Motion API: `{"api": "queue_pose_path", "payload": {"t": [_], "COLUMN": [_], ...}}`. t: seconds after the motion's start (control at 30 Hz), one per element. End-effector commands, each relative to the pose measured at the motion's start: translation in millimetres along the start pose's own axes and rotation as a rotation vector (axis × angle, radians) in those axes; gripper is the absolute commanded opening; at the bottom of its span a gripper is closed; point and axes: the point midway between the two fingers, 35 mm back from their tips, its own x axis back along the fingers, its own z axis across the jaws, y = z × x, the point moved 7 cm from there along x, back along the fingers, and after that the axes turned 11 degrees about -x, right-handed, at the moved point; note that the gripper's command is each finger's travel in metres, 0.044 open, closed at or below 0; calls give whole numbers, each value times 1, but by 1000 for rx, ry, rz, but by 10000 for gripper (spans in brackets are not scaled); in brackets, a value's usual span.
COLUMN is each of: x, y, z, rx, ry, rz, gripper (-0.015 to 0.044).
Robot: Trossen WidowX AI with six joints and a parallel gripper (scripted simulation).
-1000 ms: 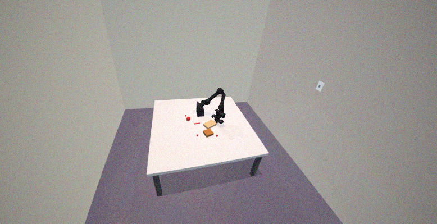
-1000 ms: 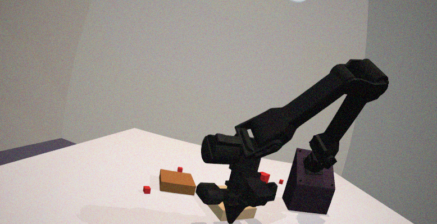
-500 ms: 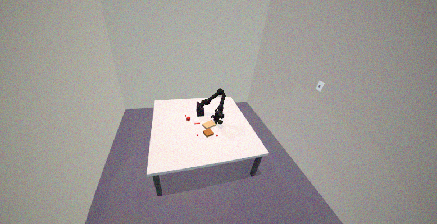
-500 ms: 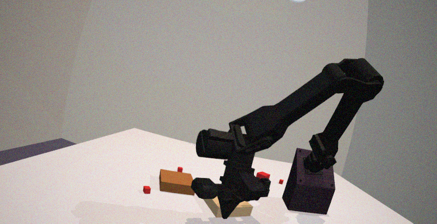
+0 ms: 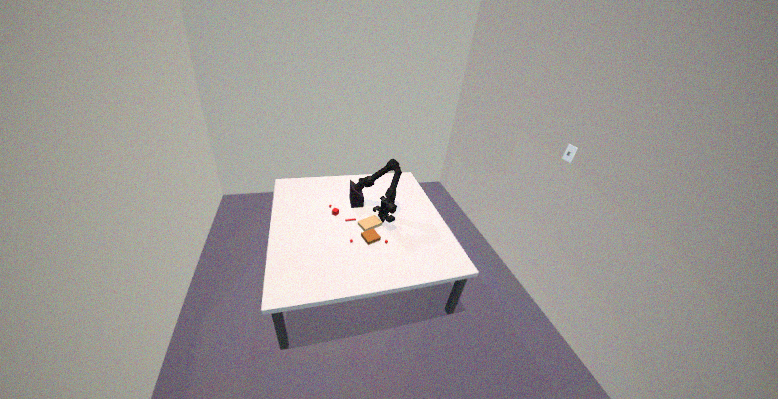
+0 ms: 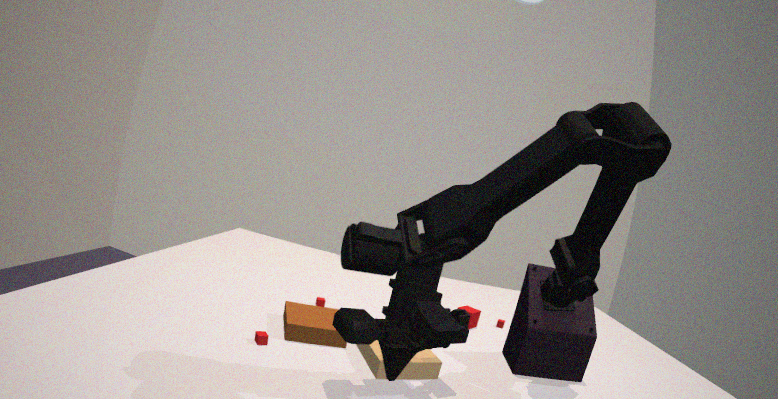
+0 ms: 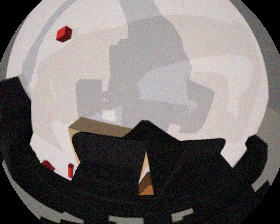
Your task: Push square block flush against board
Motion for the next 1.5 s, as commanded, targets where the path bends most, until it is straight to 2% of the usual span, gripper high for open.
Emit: {"api": "queue_pose_path", "payload": {"t": [0.0, 0.3, 1.4, 1.47], "x": [-3, -3, -2, 9], "y": [-10, -18, 33, 28], "z": [0, -2, 4, 2], "rx": [-4, -4, -5, -1], "ry": [11, 11, 7, 10], "rz": [13, 14, 5, 3], "gripper": [0, 0, 0, 0]}}
